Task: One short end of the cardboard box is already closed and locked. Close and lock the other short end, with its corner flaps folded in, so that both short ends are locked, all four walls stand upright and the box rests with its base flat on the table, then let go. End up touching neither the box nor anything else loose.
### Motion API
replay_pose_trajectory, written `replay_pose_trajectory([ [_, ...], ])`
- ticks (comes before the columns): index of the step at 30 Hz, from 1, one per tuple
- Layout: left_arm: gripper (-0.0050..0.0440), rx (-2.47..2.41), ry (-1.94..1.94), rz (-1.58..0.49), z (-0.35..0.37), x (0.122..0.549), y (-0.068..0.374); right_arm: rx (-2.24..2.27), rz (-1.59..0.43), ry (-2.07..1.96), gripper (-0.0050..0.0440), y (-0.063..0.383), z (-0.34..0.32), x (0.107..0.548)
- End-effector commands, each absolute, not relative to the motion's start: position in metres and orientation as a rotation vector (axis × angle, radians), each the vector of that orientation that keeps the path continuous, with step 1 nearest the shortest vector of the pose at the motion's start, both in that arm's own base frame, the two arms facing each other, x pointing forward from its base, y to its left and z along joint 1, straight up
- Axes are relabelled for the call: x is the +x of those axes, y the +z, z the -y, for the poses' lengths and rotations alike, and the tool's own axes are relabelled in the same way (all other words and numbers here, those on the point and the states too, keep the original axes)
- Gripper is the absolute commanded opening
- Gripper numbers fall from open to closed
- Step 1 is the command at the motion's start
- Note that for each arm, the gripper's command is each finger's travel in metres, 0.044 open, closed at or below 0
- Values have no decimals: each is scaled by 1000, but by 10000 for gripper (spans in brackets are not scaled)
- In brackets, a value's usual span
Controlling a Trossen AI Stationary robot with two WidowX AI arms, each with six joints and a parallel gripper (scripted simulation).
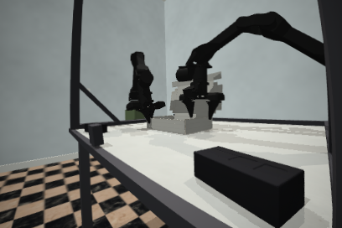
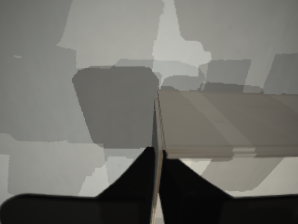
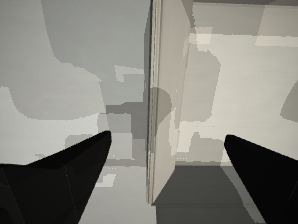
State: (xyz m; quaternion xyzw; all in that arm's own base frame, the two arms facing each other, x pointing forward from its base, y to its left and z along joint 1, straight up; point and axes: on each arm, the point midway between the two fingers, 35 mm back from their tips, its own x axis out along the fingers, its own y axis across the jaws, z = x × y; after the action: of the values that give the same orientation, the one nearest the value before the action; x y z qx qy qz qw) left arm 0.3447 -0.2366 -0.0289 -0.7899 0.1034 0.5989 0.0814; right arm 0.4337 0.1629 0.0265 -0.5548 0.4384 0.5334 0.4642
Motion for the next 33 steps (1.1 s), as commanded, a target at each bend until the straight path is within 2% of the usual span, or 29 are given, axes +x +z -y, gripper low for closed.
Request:
replay_pose_trajectory([
  [1, 4, -2391, 1768, -329, 241, 349, -18, -1363, -1059, 1294, 440, 29, -164, 437],
  [33, 4, -2391, 1768, -329, 241, 349, -18, -1364, -1058, 1293, 440, 4, -165, 439],
])
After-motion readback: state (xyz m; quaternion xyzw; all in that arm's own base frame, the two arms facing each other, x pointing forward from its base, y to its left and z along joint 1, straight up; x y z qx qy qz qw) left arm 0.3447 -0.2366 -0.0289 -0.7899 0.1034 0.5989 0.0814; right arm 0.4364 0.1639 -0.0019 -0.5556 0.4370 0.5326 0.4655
